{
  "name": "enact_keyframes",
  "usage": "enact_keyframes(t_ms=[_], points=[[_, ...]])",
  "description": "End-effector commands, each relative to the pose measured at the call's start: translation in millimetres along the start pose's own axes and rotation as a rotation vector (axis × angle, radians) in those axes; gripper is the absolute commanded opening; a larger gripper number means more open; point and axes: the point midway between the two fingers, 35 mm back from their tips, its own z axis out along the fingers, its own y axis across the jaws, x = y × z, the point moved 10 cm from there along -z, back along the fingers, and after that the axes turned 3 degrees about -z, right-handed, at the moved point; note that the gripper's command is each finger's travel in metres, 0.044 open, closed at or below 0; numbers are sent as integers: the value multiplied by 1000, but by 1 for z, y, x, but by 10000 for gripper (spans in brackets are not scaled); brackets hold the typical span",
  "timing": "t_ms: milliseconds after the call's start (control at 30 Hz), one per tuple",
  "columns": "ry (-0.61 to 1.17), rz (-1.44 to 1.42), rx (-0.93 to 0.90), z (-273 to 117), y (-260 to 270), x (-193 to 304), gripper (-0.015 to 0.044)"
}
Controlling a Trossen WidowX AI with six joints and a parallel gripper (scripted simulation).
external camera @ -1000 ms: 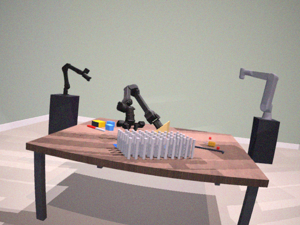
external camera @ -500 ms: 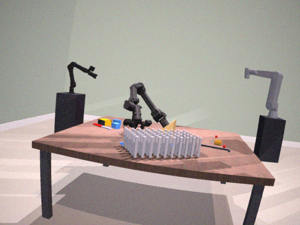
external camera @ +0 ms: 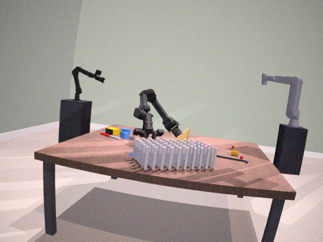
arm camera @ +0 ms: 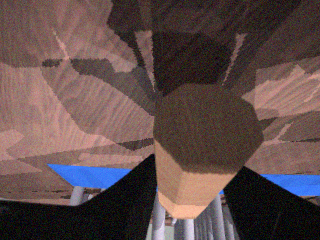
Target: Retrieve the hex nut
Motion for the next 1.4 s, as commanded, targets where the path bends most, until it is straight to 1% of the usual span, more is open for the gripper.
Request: enact_keyframes(t_ms=[0, 1367], points=[[3, 6, -4, 2, 1, 4, 0], [5, 7, -5, 17, 3, 27, 0]])
